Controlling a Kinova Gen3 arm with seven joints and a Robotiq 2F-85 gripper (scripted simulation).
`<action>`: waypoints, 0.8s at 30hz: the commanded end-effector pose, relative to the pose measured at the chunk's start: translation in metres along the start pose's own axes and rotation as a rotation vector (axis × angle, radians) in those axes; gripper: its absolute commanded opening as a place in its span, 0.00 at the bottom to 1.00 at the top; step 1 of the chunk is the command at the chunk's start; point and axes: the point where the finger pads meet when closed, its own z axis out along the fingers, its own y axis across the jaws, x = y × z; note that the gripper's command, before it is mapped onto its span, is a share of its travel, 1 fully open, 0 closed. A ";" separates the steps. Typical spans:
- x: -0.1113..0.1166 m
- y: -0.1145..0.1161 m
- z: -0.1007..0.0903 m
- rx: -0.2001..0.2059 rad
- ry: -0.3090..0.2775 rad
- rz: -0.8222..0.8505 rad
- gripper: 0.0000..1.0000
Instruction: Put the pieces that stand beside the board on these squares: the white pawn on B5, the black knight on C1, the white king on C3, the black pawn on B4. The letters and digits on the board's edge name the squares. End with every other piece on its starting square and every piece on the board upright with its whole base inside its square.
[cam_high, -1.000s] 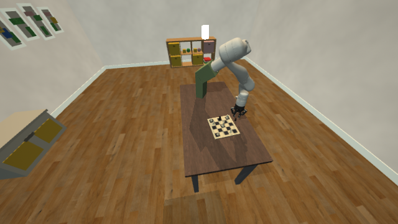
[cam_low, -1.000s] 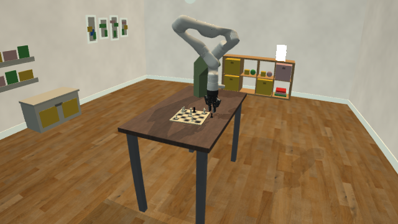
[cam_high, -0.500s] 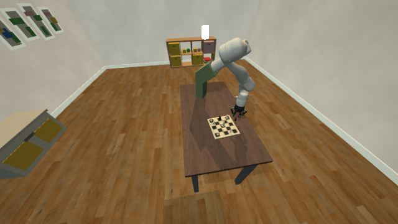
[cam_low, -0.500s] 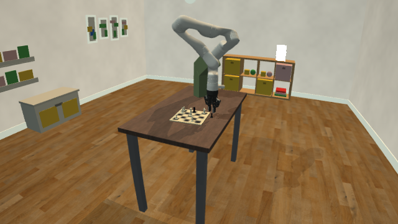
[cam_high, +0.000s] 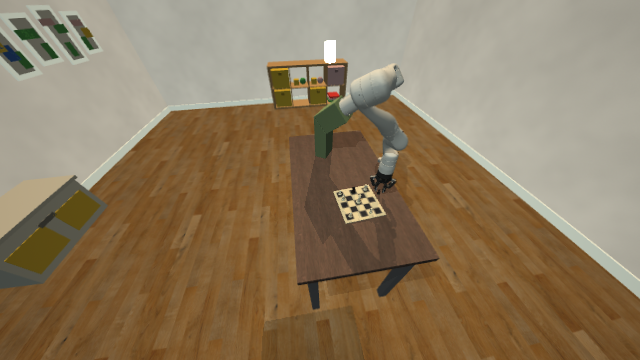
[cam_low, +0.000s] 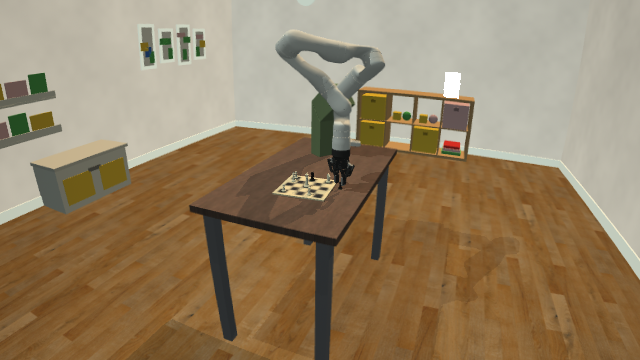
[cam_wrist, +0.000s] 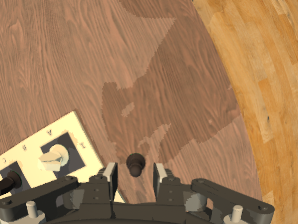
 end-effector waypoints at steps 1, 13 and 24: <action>0.001 0.000 0.009 0.000 0.002 -0.002 0.34; 0.002 -0.001 0.015 0.000 0.003 -0.002 0.34; 0.002 -0.001 0.015 0.000 0.003 -0.002 0.34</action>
